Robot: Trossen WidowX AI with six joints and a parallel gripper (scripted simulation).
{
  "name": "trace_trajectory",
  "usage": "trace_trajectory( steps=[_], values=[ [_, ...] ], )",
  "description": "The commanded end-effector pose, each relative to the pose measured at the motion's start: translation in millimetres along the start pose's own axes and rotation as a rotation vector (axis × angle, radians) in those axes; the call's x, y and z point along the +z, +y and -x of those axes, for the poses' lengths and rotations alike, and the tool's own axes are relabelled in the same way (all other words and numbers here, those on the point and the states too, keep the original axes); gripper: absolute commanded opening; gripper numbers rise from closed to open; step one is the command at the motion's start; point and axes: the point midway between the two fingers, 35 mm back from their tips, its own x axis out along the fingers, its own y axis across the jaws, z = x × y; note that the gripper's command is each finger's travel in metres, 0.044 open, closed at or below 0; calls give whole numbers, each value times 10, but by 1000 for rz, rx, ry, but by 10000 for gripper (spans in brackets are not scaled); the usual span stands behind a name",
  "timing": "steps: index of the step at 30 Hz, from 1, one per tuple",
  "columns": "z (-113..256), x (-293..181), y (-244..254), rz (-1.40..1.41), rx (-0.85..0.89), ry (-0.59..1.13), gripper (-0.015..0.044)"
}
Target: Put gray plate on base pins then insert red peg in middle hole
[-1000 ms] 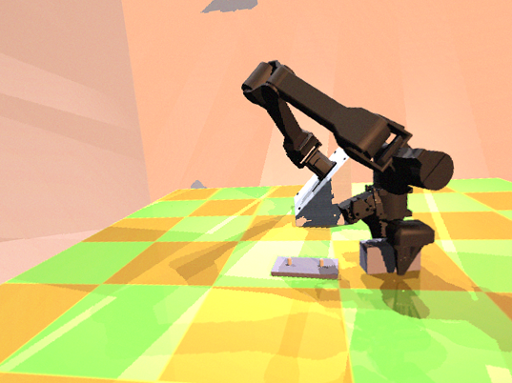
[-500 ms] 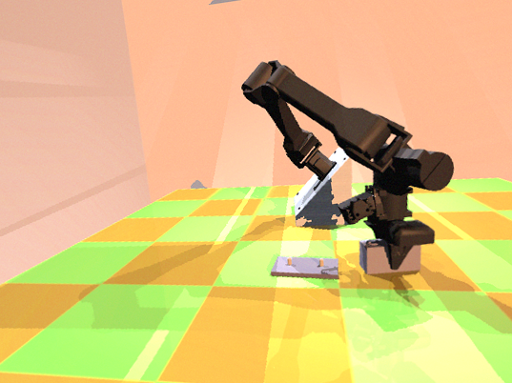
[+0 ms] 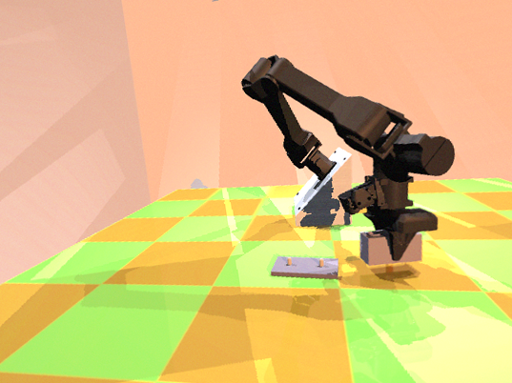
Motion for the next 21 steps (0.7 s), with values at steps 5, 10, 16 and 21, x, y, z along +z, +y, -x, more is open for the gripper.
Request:
trace_trajectory(
  steps=[5,10,16,21],
  values=[
    [203,15,39,-5,2,4,0],
    [351,21,49,-9,-3,7,0],
    [532,31,51,-14,-9,10,0],
    [685,44,44,-19,-15,11,0]
  ],
)
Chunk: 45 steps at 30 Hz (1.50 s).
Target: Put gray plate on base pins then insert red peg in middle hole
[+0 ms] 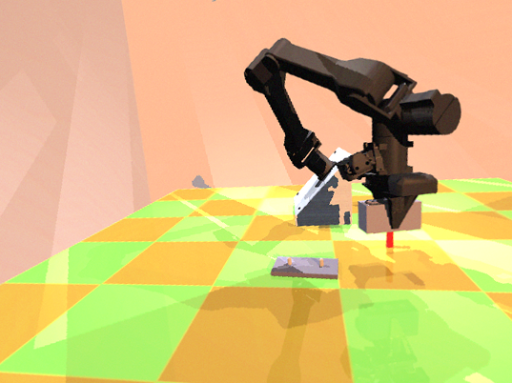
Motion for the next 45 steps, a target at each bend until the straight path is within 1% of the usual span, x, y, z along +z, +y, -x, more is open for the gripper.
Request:
trace_trajectory(
  steps=[1,14,17,45],
  values=[
    [120,14,6,-12,1,5,0],
    [526,65,-57,-25,-16,3,0],
    [573,72,-68,-27,-18,2,0],
    [167,770,-101,-145,-17,23,0]
  ],
)
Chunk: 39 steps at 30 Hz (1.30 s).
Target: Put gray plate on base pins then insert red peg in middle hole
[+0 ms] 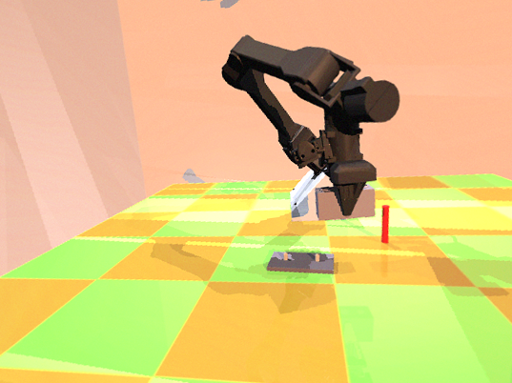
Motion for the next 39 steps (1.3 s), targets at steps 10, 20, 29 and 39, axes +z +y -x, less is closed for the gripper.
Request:
trace_trajectory(
  steps=[10,20,29,39],
  values=[
    [-185,356,-20,-78,7,-10,0],
    [-337,641,-73,-146,8,-24,0],
    [-420,799,-118,-184,8,-35,0],
    [-420,800,-118,-184,8,-35,0]
  ],
)
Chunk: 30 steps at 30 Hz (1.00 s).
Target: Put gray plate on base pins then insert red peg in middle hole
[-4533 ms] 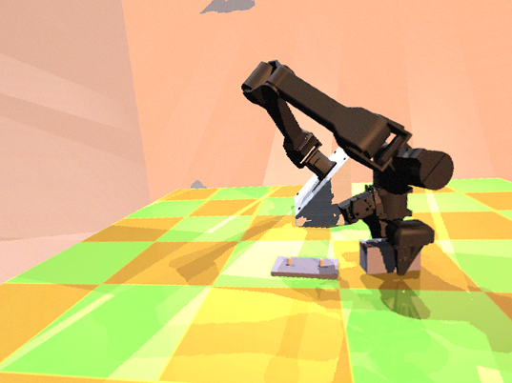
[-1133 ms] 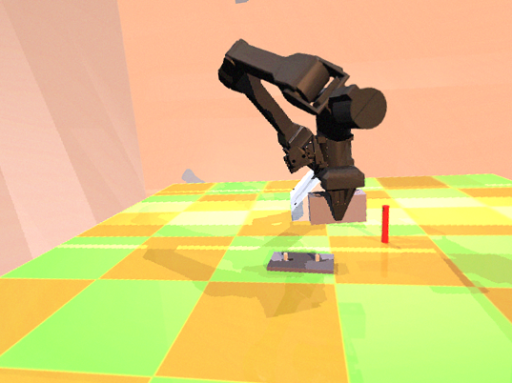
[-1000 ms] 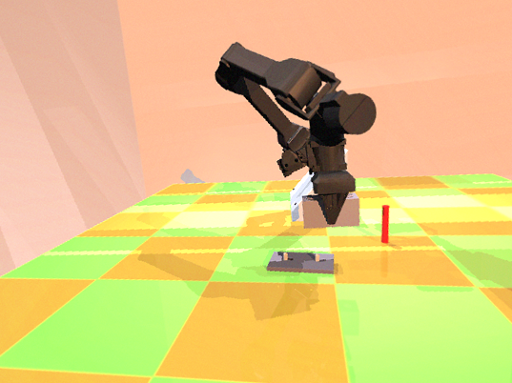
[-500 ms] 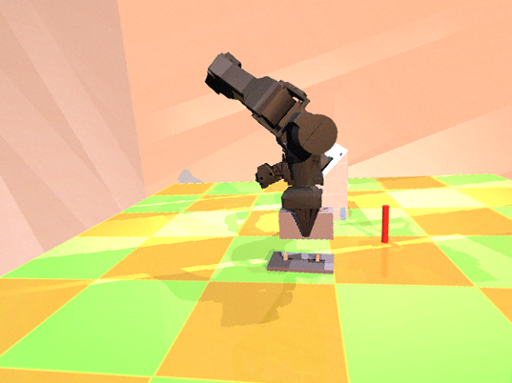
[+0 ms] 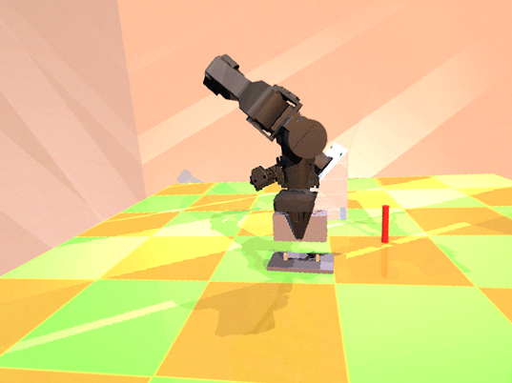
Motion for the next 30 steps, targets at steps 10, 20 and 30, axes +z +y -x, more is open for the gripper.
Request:
trace_trajectory(
  steps=[10,20,30],
  values=[
    [-27,12,9,4,3,-3,0],
    [-174,13,9,4,3,-4,0],
    [-325,15,11,4,3,-4,0]
  ],
)
